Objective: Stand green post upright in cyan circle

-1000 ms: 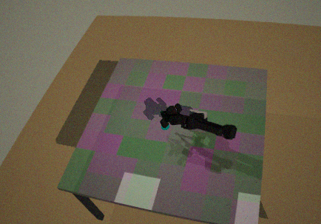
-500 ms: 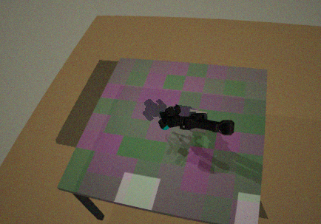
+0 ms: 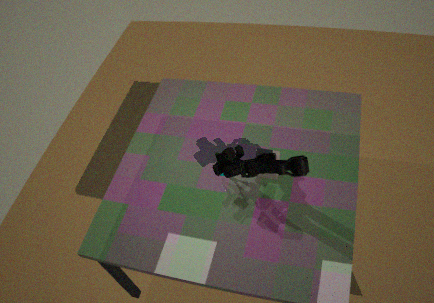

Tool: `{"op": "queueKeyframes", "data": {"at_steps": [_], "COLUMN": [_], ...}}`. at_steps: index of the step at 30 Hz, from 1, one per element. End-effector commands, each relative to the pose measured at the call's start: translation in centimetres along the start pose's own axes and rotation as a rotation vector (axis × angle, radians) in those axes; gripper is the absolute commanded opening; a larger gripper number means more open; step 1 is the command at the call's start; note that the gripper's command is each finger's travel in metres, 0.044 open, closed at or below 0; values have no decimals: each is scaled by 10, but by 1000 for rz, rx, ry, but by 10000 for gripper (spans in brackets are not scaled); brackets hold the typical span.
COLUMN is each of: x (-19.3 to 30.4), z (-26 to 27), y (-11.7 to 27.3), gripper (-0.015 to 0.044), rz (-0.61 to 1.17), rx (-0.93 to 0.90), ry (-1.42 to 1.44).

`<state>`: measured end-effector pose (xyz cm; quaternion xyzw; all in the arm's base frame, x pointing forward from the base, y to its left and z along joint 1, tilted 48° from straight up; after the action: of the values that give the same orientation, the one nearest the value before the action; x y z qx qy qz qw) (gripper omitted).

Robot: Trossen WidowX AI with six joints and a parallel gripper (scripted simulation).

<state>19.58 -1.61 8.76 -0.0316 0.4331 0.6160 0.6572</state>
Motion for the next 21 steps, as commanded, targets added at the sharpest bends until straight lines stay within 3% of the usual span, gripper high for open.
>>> {"op": "queueKeyframes", "data": {"at_steps": [1, 21], "x": [8, 39], "z": [-2, 1], "y": [-3, -8], "gripper": [23, 23], "rz": [0, -54], "rx": [23, 53], "ry": [-1, -4]}}
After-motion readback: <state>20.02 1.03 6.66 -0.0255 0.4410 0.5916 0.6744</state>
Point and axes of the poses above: the point midway between the two fingers, 35 mm back from their tips, its own y axis back along the fingers, its own z axis across the jaws, x = y × z, the point moved 4 cm from there along y, back along the fingers, and after that the axes turned 8 degrees about y, right-handed, at the moved point
